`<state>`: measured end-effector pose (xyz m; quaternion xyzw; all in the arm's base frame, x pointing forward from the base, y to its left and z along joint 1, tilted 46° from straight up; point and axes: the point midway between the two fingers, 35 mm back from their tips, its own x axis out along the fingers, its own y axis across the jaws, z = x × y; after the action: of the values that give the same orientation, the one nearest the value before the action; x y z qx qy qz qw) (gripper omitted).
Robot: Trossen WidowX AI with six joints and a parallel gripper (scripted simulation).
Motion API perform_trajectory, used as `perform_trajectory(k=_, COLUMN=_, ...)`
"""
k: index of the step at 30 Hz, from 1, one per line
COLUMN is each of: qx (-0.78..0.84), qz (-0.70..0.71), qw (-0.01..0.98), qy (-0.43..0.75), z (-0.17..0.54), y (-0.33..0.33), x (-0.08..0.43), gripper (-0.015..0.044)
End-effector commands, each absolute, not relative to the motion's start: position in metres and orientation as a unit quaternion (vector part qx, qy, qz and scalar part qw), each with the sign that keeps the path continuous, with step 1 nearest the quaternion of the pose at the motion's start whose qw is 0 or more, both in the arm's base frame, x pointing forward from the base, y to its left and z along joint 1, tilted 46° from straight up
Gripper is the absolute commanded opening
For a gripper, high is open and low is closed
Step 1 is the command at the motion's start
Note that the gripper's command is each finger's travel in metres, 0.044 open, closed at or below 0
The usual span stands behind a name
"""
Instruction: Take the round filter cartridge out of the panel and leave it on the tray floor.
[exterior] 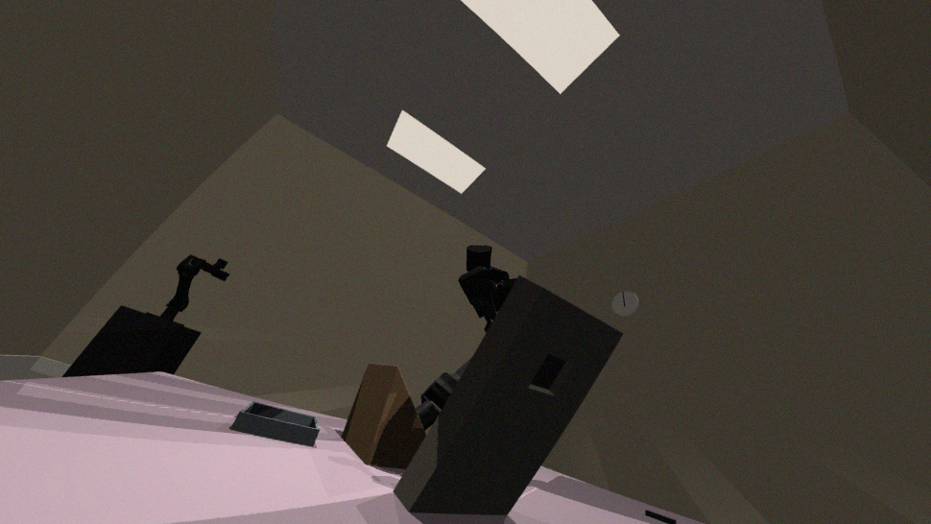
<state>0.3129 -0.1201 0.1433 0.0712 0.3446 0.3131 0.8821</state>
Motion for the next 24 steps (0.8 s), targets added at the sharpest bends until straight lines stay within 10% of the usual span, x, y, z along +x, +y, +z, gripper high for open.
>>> perform_trajectory(k=1, qx=0.293, qz=0.252, qw=0.766, qy=0.513, z=0.101, y=-0.082, x=0.279, gripper=0.0305)
perform_trajectory(k=24, qx=0.292, qz=0.251, qw=0.767, qy=0.514, z=0.087, y=-0.067, x=0.287, gripper=0.0305)
